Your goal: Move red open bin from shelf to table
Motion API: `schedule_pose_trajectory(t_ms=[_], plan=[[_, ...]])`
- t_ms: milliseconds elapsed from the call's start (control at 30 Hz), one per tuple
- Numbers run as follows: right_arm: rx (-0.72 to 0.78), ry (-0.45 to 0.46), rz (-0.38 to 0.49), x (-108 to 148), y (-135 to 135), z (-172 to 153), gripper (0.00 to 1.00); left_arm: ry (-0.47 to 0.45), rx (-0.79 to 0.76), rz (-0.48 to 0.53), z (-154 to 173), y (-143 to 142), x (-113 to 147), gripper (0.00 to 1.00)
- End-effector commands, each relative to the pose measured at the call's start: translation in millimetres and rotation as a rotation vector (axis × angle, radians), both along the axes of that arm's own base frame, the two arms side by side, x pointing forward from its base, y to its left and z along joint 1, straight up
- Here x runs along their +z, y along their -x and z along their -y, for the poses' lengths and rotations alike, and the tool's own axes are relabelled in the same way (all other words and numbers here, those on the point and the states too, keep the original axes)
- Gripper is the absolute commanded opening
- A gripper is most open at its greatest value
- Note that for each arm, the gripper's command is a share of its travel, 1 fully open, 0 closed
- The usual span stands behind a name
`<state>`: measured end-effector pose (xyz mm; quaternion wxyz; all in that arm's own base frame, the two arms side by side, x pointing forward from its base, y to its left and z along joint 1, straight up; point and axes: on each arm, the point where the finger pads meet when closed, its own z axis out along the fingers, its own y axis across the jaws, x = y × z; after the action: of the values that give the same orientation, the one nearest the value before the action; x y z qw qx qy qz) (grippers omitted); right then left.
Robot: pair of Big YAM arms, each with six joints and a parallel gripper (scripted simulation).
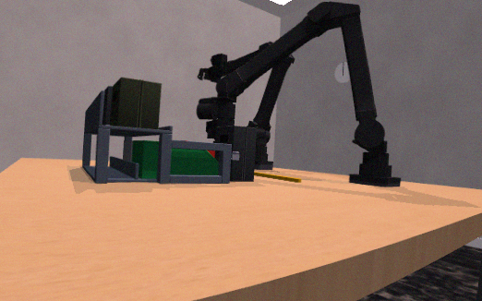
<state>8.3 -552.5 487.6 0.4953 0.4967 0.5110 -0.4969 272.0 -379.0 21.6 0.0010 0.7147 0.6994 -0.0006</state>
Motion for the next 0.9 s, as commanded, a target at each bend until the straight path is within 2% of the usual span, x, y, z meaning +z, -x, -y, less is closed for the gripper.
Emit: schedule_pose_trajectory(t_ms=[0,267,300,433,467,867], plan=[[-0.007,0.015,0.016,12.9,5.6,-7.6,1.0,0.009,0.004,0.014,4.7,-14.3,-1.7,0.0],[-0.007,0.015,0.016,12.9,5.6,-7.6,1.0,0.009,0.004,0.015,5.4,-15.4,-1.6,0.0],[-0.007,0.015,0.016,12.9,5.6,-7.6,1.0,-0.018,0.018,-0.008,-6.8,-3.9,-10.0,0.9],[-0.007,0.015,0.016,12.9,5.6,-7.6,1.0,-0.018,0.015,-0.009,-6.0,-2.8,-10.1,0.9],[-0.007,0.015,0.016,12.9,5.6,-7.6,1.0,-0.001,0.007,0.006,-2.0,-1.6,-0.5,0.9],[-0.007,0.015,0.016,12.9,5.6,-7.6,1.0,0.037,0.003,0.028,9.7,-7.3,16.2,0.9]])
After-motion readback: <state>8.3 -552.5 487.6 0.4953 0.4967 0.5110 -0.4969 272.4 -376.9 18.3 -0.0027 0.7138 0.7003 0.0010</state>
